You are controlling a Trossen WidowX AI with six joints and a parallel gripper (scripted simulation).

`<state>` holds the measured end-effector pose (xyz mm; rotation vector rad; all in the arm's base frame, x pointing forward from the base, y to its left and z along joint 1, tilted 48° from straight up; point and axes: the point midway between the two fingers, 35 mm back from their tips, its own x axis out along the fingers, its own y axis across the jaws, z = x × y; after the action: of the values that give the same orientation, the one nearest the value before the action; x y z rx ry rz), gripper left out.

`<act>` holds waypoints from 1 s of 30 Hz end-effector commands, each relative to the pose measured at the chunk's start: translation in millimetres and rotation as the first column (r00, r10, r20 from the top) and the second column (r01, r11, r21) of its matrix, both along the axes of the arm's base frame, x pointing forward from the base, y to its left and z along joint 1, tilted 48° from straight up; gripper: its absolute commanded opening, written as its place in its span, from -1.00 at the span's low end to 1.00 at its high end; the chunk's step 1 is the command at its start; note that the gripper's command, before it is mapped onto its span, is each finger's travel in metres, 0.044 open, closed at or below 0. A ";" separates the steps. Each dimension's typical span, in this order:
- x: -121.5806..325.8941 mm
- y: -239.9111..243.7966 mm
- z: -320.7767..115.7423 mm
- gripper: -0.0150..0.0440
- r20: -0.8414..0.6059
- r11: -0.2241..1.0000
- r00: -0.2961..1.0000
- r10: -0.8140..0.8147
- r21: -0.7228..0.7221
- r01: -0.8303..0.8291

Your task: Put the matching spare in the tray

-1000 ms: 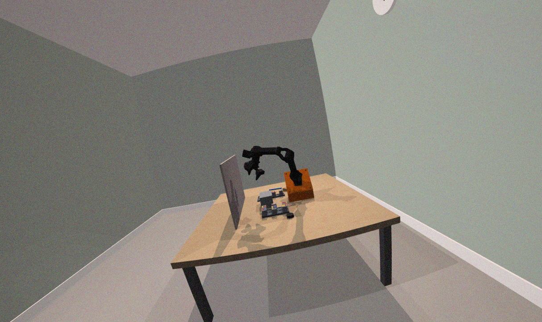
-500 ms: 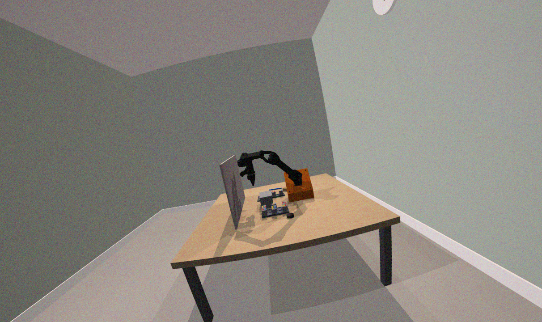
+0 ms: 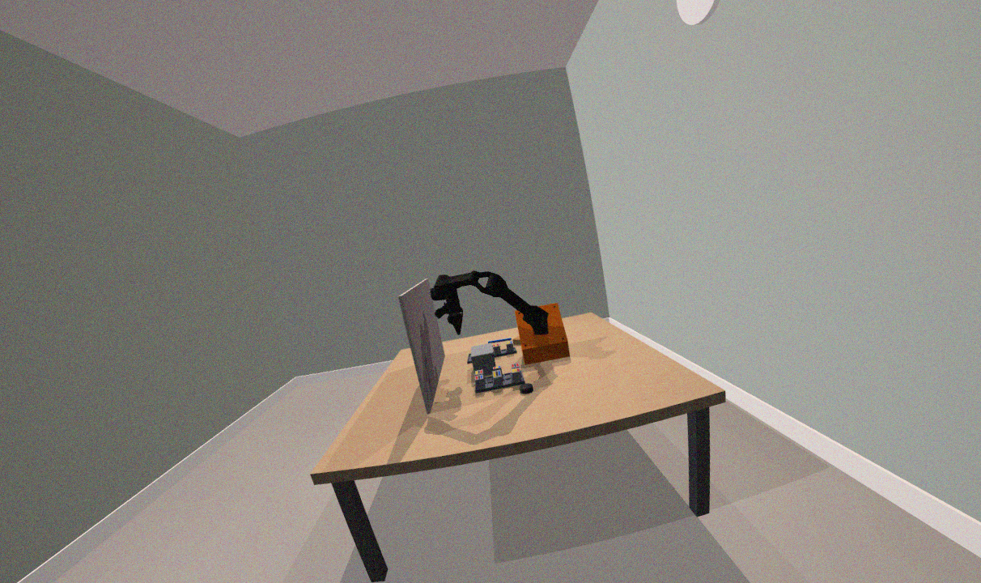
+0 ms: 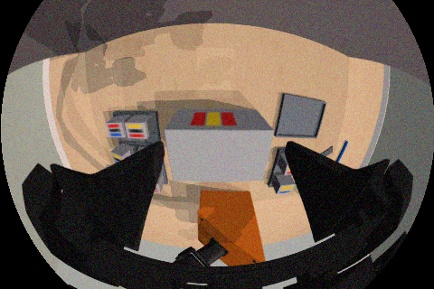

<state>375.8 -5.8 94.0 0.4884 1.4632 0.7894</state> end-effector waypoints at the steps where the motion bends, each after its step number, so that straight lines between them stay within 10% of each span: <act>1: -0.2 -0.9 -3.0 1.00 -0.018 1.000 1.000 -0.016 0.004 0.016; 8: -35.8 -54.7 -85.4 1.00 -0.421 0.902 0.800 -0.428 -0.153 0.403; 19: -122.5 -94.4 -178.3 1.00 -0.678 0.563 0.082 -0.731 -0.530 0.635; 30: -125.9 -94.8 -180.9 1.00 -0.679 0.550 0.054 -0.733 -0.543 0.634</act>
<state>253.8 -101.1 -83.9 1.5695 1.8447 -0.4822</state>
